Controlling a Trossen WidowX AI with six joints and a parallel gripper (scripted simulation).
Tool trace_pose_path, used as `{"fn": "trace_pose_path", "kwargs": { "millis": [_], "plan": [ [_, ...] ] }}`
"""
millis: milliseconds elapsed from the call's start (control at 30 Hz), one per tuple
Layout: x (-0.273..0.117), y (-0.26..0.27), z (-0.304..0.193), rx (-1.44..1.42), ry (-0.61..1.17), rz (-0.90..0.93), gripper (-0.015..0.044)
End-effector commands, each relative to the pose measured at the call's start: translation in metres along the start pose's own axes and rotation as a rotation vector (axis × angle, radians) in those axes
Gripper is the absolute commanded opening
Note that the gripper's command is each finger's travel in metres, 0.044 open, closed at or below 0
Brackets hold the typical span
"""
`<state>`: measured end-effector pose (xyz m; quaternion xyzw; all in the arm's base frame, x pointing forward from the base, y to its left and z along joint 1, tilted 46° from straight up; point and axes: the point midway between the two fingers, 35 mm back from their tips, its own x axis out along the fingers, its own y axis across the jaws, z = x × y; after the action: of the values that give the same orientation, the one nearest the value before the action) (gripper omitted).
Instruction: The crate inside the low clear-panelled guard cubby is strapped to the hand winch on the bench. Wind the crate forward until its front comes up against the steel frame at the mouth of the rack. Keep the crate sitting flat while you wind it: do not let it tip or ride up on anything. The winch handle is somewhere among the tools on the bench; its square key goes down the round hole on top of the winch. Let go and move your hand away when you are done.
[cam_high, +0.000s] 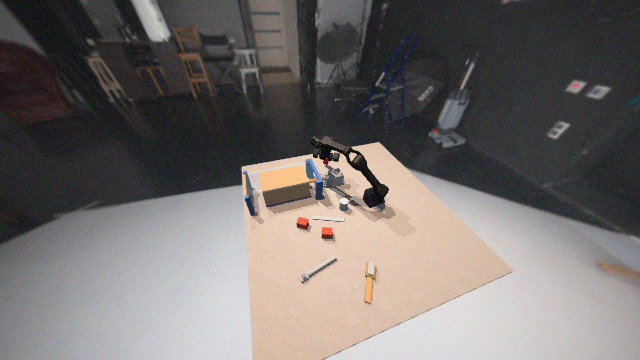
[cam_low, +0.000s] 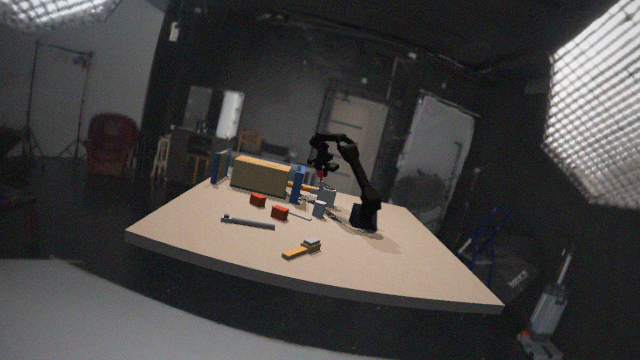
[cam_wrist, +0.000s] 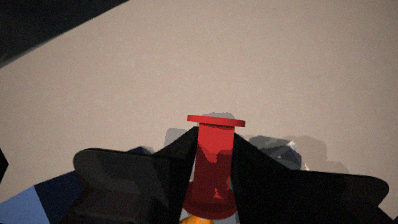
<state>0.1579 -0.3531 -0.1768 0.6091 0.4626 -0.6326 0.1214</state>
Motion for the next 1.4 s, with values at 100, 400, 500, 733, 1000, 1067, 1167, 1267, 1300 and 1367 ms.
{"fn": "trace_pose_path", "kwargs": {
  "millis": [100,400,500,733,1000,1067,1167,1267,1300,1367],
  "plan": [
    [-0.008,0.010,-0.028,-0.024,0.033,0.011,0.0000],
    [-0.013,0.012,-0.039,-0.024,0.034,0.011,0.0000],
    [-0.014,0.012,-0.042,-0.025,0.034,0.011,0.0000],
    [-0.018,0.012,-0.050,-0.025,0.034,0.011,0.0000],
    [-0.023,0.012,-0.059,-0.025,0.035,0.010,0.0000],
    [-0.024,0.011,-0.061,-0.025,0.035,0.010,0.0000],
    [-0.025,0.011,-0.064,-0.025,0.035,0.010,0.0000],
    [-0.027,0.010,-0.068,-0.025,0.036,0.010,0.0000],
    [-0.027,0.009,-0.069,-0.025,0.036,0.010,0.0000],
    [-0.028,0.009,-0.071,-0.025,0.036,0.010,0.0000]
  ]
}}
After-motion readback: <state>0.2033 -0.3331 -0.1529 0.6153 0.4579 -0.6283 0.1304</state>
